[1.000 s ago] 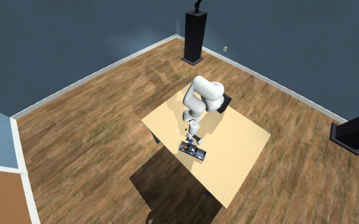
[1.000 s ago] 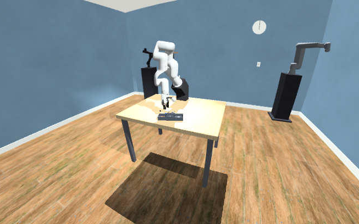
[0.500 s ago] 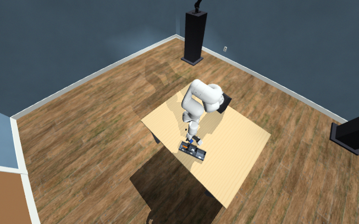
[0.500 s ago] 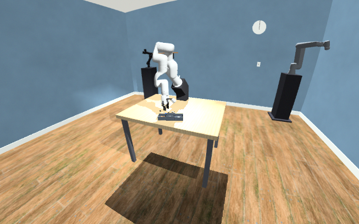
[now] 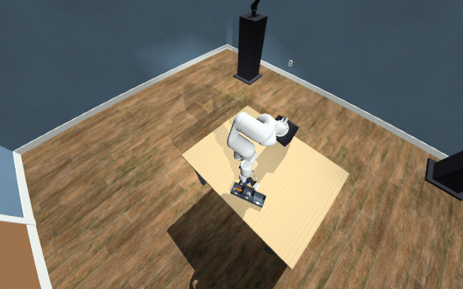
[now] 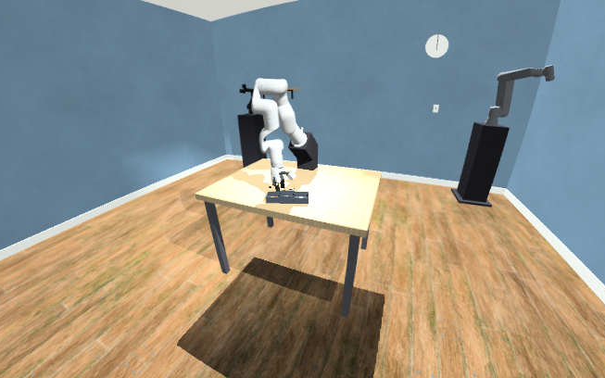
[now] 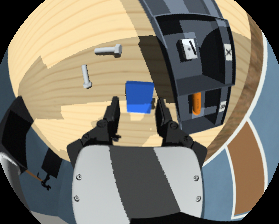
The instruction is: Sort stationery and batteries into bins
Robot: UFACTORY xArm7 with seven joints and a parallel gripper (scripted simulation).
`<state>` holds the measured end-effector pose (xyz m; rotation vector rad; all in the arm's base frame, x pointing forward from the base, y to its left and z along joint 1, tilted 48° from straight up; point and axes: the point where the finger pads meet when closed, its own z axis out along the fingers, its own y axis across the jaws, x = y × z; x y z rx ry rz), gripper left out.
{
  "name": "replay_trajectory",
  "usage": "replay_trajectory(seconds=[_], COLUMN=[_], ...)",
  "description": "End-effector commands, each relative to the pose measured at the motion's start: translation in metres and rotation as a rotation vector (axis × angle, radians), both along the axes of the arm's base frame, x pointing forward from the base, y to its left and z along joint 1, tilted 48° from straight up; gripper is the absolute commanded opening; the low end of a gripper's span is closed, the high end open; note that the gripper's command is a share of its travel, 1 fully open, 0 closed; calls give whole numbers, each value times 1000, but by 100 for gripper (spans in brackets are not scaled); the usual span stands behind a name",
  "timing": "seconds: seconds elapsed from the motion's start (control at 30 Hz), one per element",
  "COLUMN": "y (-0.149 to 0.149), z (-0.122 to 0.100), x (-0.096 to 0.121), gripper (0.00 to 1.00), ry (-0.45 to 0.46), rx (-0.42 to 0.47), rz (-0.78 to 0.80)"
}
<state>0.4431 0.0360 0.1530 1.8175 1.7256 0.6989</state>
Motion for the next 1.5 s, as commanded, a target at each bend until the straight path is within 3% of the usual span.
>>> replay_trajectory(seconds=[0.0, 1.3, 1.33, 1.47], y=[-1, -1, -1, -1], z=[-6, -14, -14, -14], x=[6, 14, 14, 14], gripper=[56, 56, 0, 0], ry=[-75, -75, -75, -75], rx=[-31, -31, -31, -31], rz=[-17, -17, -17, -17])
